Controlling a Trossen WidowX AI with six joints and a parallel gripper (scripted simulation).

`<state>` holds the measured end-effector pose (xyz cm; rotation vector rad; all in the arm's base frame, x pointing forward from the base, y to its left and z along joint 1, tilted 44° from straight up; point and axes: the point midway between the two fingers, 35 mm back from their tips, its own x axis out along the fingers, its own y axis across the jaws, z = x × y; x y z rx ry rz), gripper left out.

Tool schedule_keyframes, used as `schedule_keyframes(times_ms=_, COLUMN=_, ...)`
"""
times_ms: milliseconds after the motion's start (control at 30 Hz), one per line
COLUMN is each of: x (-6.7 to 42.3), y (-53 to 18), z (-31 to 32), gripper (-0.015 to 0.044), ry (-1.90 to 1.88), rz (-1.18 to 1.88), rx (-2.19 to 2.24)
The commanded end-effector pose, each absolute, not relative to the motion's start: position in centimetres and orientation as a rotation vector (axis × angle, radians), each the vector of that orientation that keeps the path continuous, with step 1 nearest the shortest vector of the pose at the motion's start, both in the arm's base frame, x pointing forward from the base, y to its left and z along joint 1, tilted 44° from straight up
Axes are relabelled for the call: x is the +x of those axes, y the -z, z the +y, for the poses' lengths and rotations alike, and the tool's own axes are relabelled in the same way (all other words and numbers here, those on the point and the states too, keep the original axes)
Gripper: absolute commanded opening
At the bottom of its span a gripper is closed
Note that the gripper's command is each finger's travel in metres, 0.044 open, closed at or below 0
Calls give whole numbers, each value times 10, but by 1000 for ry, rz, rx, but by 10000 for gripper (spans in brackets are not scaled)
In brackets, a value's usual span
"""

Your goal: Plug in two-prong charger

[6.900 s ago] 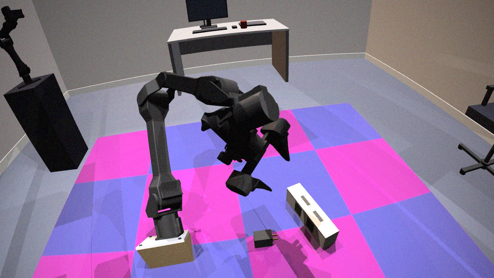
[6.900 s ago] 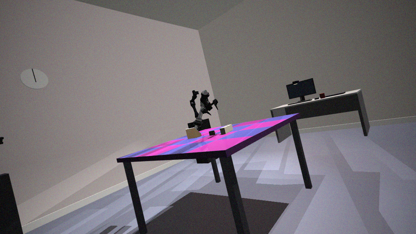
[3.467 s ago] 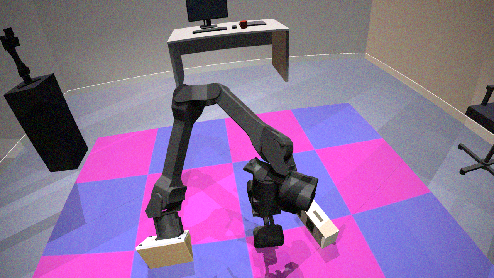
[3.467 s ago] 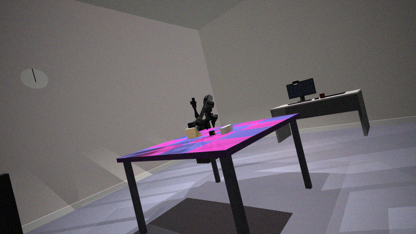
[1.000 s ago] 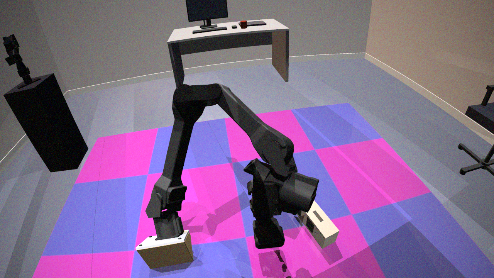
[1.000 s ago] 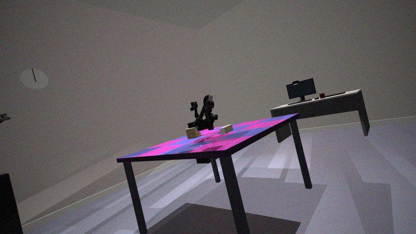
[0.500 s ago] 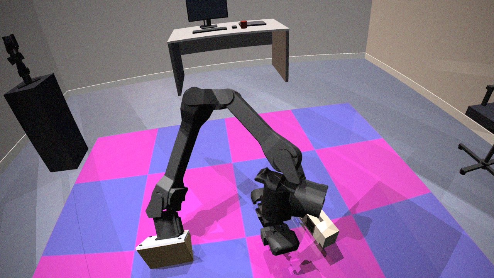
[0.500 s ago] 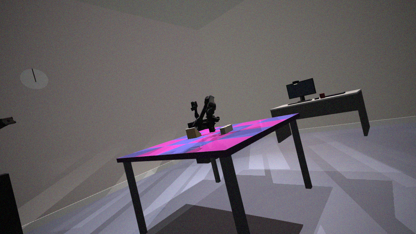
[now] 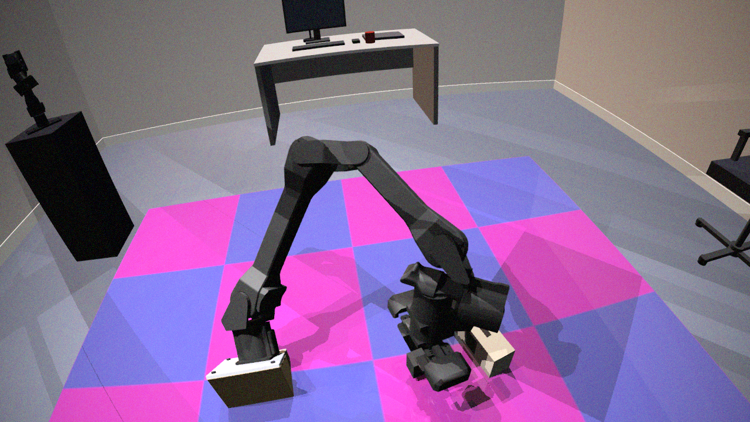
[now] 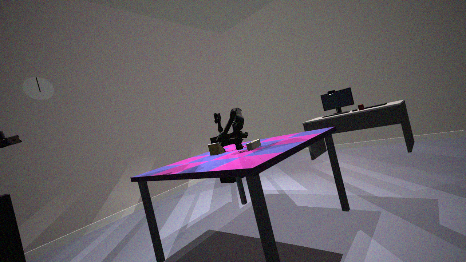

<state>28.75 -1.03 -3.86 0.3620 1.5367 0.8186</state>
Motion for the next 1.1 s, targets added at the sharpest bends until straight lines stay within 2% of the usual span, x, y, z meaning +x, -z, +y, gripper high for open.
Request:
schedule_keyframes(times_ms=0, x=295, y=38, z=-9, gripper=0, ry=-826, rz=1527, rx=355)
schedule_keyframes(times_ms=1067, x=331, y=37, z=4, gripper=0, ry=-846, rz=1512, rx=334)
